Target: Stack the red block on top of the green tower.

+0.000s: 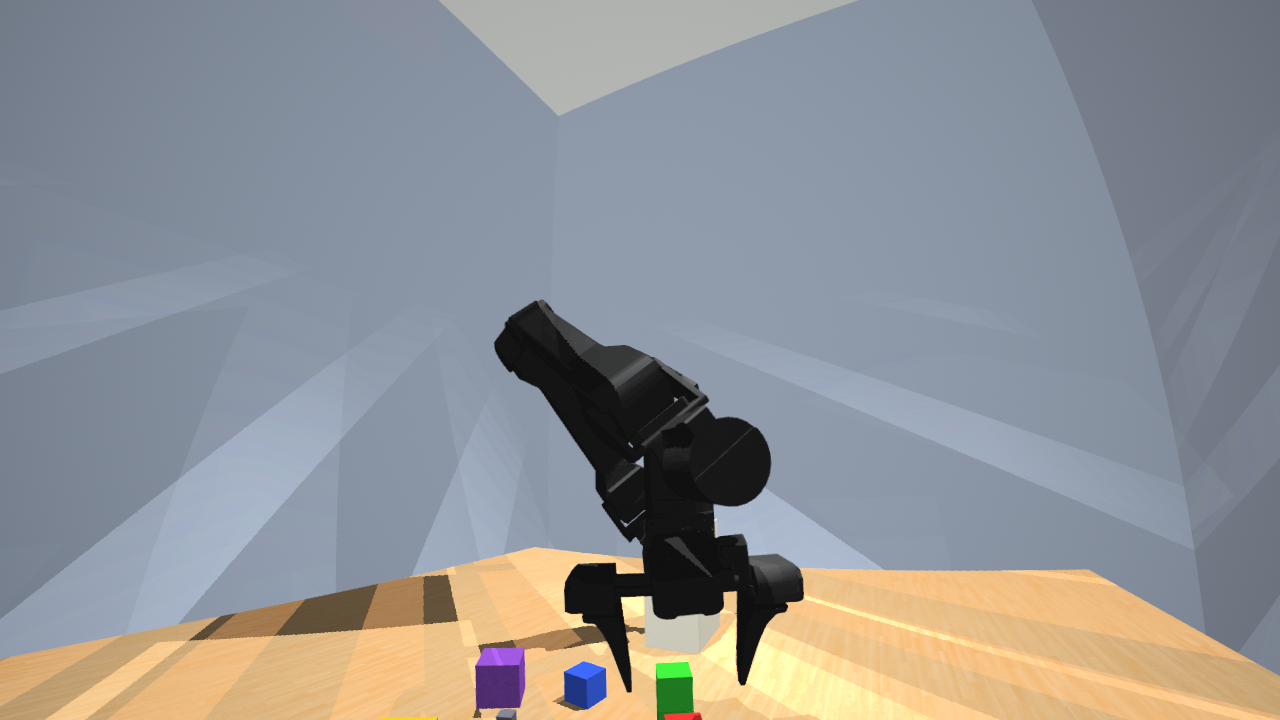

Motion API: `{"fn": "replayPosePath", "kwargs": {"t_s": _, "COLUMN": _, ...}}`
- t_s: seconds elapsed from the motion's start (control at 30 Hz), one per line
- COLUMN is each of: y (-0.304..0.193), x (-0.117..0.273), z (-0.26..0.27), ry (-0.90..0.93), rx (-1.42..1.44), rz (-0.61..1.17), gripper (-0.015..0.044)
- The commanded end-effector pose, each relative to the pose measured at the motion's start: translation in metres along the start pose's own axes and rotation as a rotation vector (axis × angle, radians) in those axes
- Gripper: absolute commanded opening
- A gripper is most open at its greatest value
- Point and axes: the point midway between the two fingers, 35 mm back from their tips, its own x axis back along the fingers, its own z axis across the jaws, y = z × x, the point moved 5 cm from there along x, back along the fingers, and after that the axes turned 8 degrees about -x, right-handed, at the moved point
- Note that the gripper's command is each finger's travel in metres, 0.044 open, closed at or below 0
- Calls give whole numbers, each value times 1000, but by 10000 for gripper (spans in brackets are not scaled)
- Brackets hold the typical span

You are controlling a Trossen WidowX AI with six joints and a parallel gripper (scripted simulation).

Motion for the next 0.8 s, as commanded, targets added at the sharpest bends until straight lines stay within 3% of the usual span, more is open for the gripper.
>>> {"fn": "replayPosePath", "kwargs": {"t_s": 0.0, "y": -5, "x": -20, "z": -1, "ry": -9, "rx": 8, "rz": 11, "gripper": 440}}
{"fn": "replayPosePath", "kwargs": {"t_s": 0.77, "y": -6, "x": -49, "z": -2, "ry": -9, "rx": 8, "rz": 11, "gripper": 440}}
